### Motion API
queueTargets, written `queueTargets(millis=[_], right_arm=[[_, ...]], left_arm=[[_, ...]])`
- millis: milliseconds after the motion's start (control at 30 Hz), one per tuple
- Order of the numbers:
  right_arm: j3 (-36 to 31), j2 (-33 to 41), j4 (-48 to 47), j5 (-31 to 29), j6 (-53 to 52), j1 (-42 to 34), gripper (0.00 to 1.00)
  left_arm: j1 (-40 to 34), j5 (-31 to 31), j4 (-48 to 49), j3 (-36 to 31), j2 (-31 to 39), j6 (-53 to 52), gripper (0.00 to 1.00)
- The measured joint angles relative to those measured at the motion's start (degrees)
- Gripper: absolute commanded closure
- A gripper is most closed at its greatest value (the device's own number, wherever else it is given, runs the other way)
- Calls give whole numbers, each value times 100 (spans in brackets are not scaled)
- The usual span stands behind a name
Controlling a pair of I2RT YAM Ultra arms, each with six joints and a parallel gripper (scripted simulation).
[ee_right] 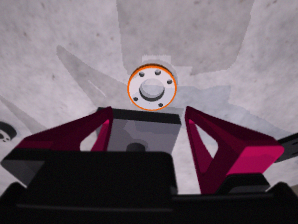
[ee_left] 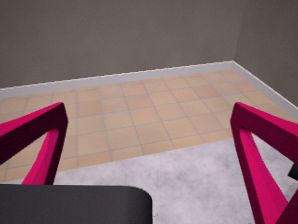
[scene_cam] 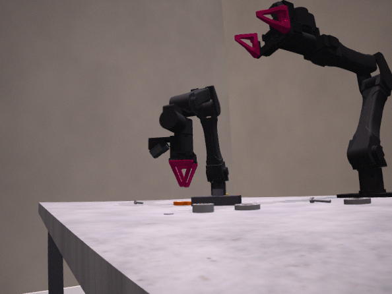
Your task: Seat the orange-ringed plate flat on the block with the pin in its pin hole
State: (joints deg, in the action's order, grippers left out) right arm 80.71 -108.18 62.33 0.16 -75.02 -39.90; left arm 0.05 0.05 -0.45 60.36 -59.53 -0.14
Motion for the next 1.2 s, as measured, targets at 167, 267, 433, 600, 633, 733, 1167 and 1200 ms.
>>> queueTargets(millis=[167,267,433,600,633,733,1167,1200], right_arm=[[0,2,-2,0,17,22,20],[0,0,0,0,20,24,20],[-39,17,-4,0,22,35,20],[-39,26,-7,0,22,37,20],[-39,26,-7,0,22,35,20],[-39,26,-7,0,22,35,20],[-269,-9,-245,-4,13,42,20],[-284,-24,-295,-7,13,44,20]], left_arm=[[-4,11,2,-15,-26,0,0],[-4,11,11,-15,-26,0,0],[-4,9,28,-24,-33,4,0],[-4,9,28,-24,-33,4,0],[-4,9,31,-24,-33,4,0],[-4,9,28,-24,-33,4,0],[-4,9,31,-24,-33,4,0],[-4,9,31,-24,-33,4,0]])
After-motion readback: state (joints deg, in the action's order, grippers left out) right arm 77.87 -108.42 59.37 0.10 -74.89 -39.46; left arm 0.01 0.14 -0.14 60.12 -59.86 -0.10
